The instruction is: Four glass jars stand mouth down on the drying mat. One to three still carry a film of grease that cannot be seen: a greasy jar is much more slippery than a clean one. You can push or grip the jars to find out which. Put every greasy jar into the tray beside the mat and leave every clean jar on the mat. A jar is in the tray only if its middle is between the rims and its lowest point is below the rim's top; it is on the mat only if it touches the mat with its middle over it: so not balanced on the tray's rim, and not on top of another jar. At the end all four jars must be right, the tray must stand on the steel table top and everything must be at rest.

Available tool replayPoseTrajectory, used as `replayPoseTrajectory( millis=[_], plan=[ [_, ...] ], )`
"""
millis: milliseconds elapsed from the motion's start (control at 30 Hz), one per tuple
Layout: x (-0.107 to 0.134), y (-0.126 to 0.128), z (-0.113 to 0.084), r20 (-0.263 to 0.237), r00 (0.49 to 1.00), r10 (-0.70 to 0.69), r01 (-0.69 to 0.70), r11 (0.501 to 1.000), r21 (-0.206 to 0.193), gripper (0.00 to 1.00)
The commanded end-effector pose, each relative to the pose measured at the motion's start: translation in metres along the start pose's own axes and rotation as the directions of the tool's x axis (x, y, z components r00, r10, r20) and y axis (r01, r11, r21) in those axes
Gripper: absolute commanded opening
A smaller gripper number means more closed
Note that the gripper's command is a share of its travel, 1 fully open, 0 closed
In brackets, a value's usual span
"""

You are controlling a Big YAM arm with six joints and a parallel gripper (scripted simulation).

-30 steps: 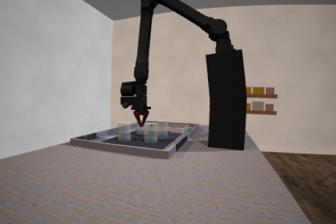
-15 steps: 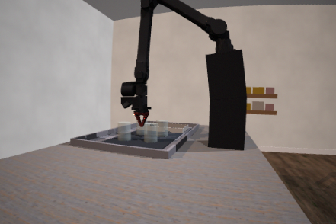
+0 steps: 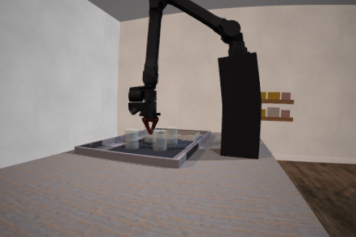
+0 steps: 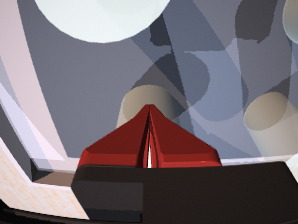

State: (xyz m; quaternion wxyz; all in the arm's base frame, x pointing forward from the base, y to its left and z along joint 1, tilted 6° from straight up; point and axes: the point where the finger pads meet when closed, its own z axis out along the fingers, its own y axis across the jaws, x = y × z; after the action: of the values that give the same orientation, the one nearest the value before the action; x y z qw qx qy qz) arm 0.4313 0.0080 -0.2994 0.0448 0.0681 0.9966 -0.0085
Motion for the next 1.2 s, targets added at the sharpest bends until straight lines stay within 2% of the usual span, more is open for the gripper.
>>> replayPoseTrajectory(
  millis=[0,1167],
  plan=[
    [-0.0053,0.0005,-0.0037,0.019,1.0,0.013,-0.013,1.0,0.002,0.0],
    [-0.0012,0.0006,-0.0036,0.019,1.0,0.013,-0.013,1.0,0.002,0.0]
  ],
)
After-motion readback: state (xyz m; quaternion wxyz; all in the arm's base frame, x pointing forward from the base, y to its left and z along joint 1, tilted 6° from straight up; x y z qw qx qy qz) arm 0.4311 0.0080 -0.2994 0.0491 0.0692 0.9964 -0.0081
